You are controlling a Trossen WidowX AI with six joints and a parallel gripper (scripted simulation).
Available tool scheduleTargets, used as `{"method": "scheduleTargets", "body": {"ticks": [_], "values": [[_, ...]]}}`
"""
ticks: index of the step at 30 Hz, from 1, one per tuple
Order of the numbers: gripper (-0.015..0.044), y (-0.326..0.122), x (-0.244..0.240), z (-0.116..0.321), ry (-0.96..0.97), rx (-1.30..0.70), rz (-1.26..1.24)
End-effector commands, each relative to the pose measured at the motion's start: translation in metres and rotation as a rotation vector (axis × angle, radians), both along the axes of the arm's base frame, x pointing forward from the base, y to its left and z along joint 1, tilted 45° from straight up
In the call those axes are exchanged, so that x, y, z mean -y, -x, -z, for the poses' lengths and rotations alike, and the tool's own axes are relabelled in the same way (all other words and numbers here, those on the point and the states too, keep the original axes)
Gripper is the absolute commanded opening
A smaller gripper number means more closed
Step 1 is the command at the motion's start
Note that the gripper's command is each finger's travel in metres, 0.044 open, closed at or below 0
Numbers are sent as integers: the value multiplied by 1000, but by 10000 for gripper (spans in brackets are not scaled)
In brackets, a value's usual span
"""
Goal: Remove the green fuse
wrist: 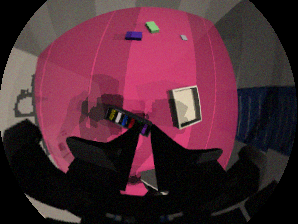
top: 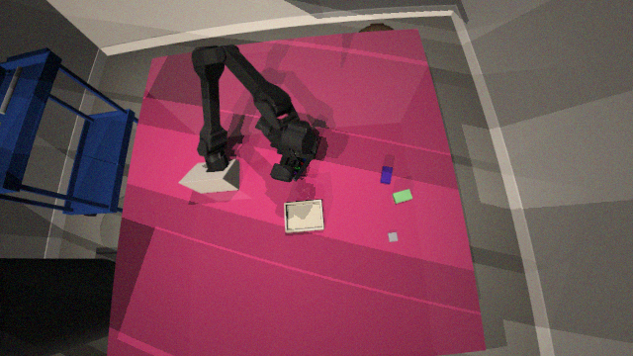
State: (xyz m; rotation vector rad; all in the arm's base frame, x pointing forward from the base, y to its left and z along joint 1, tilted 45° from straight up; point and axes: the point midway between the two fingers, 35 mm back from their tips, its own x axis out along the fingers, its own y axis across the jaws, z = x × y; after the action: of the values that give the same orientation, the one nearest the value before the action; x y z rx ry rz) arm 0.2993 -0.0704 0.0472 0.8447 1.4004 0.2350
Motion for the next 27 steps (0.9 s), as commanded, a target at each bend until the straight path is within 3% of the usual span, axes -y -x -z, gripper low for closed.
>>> {"method": "scheduleTargets", "body": {"ticks": [1, 27], "values": [[74, 24, -49, 35, -127, -321, 63], [74, 23, -68, 44, -135, -349, 68]]}}
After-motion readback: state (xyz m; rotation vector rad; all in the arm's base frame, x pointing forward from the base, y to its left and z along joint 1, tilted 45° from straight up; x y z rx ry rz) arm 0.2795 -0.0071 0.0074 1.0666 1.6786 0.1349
